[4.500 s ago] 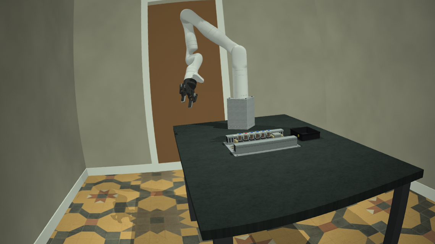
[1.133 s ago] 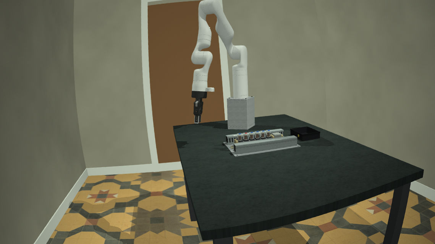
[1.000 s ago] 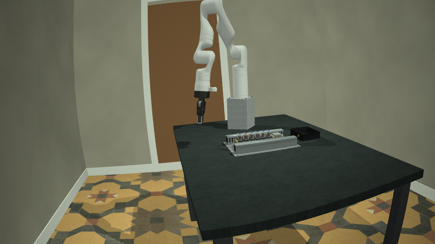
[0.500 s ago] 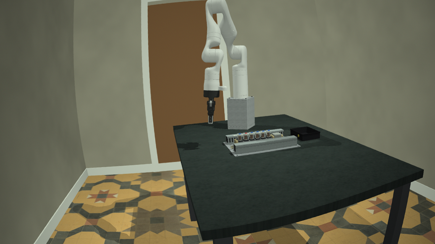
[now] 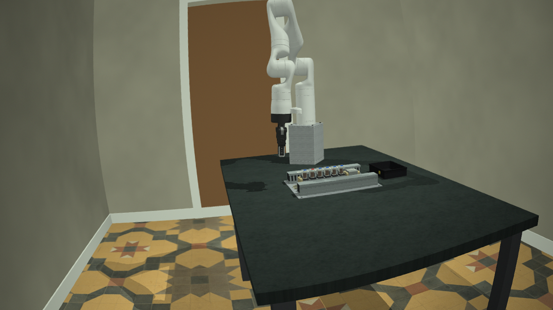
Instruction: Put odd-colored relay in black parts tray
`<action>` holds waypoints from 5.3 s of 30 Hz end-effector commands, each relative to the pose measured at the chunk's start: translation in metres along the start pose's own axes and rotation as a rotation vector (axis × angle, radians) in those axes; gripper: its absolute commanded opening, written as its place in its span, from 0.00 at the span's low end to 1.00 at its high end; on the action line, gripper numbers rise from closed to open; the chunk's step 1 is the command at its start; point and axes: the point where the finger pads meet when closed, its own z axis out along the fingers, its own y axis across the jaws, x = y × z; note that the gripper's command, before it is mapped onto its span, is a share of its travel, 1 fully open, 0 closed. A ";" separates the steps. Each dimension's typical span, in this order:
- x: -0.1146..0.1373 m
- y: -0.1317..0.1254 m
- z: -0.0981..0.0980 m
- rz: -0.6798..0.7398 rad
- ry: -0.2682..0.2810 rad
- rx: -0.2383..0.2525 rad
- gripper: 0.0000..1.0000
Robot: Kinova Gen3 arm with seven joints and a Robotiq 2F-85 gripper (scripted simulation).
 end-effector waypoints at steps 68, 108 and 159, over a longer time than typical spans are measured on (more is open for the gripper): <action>0.105 0.036 -0.015 -0.121 0.076 0.018 0.61; 0.105 0.036 -0.015 -0.121 0.077 0.018 0.61; 0.020 0.046 -0.008 -0.121 0.077 0.018 0.61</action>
